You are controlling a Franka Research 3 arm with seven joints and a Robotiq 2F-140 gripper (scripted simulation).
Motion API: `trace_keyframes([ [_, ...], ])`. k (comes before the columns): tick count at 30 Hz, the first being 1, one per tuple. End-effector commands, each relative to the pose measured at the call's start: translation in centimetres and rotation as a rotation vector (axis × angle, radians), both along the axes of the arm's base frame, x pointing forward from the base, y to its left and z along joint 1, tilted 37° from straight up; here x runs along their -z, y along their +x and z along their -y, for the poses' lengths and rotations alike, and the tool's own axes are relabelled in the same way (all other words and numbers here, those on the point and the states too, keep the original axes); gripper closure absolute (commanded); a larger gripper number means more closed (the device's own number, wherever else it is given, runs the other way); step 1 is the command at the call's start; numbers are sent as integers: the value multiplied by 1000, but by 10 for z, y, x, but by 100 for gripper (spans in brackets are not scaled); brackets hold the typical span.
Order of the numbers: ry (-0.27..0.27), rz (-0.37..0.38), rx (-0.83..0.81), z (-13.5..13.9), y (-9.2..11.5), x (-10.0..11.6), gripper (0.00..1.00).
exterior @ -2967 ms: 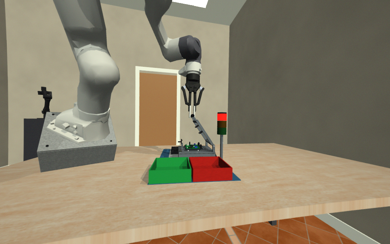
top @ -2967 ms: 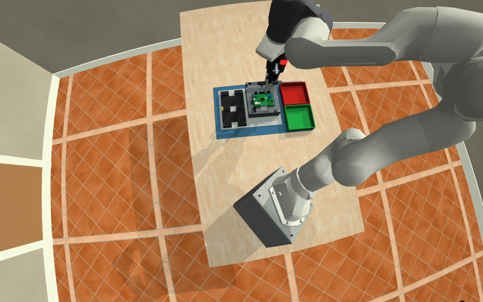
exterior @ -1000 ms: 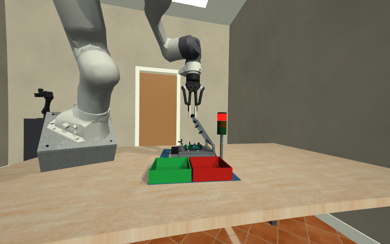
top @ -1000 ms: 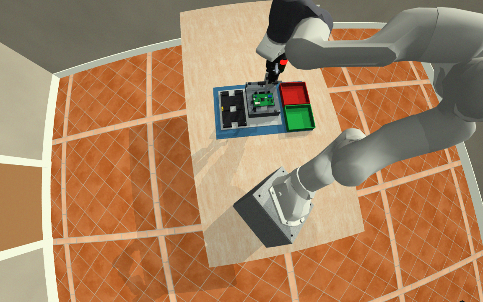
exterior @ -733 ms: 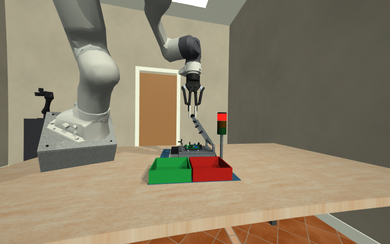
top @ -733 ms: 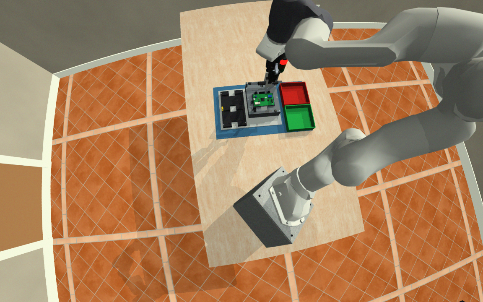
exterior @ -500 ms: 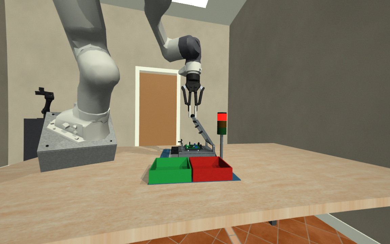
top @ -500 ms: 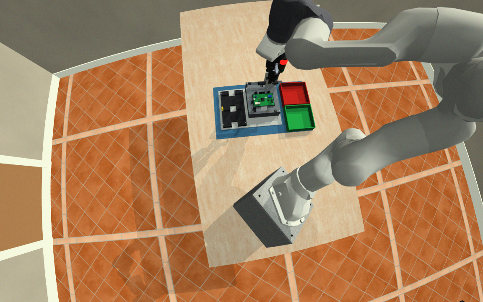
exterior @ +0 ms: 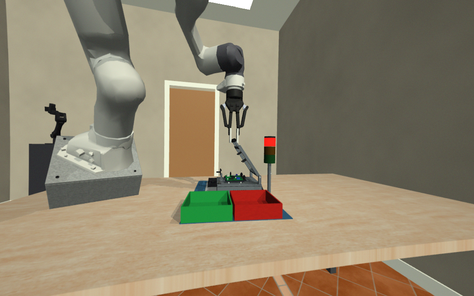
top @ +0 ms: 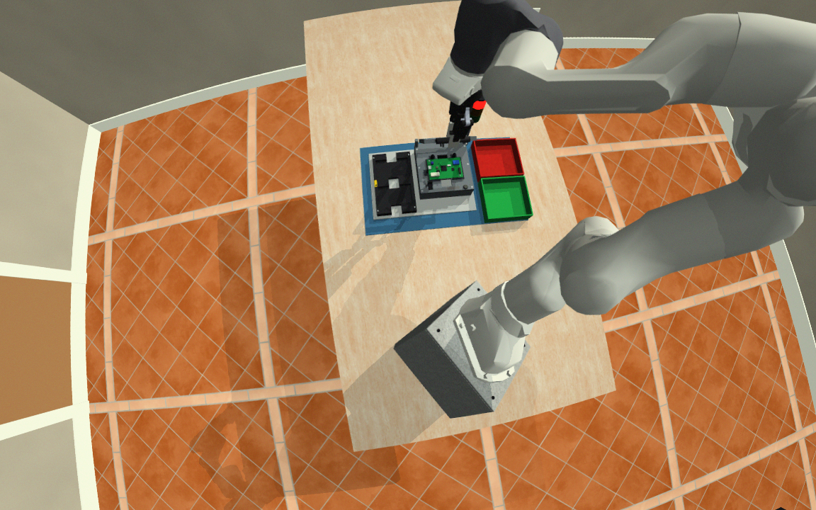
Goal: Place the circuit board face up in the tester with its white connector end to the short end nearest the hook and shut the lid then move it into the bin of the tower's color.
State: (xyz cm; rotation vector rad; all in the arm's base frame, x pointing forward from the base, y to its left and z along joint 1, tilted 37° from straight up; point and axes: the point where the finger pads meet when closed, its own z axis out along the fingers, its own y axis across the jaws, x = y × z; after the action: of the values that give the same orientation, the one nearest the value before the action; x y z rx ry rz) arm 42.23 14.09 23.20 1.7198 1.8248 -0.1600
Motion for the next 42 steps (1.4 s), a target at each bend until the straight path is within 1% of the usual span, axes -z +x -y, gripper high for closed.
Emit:
trace_keyframes([
  [1, 2, 4, 4, 2, 0, 1, 84],
  [31, 2, 4, 4, 3, -1, 2, 84],
  [32, 2, 4, 4, 3, -1, 2, 100],
  [42, 2, 4, 4, 3, -1, 2, 100],
])
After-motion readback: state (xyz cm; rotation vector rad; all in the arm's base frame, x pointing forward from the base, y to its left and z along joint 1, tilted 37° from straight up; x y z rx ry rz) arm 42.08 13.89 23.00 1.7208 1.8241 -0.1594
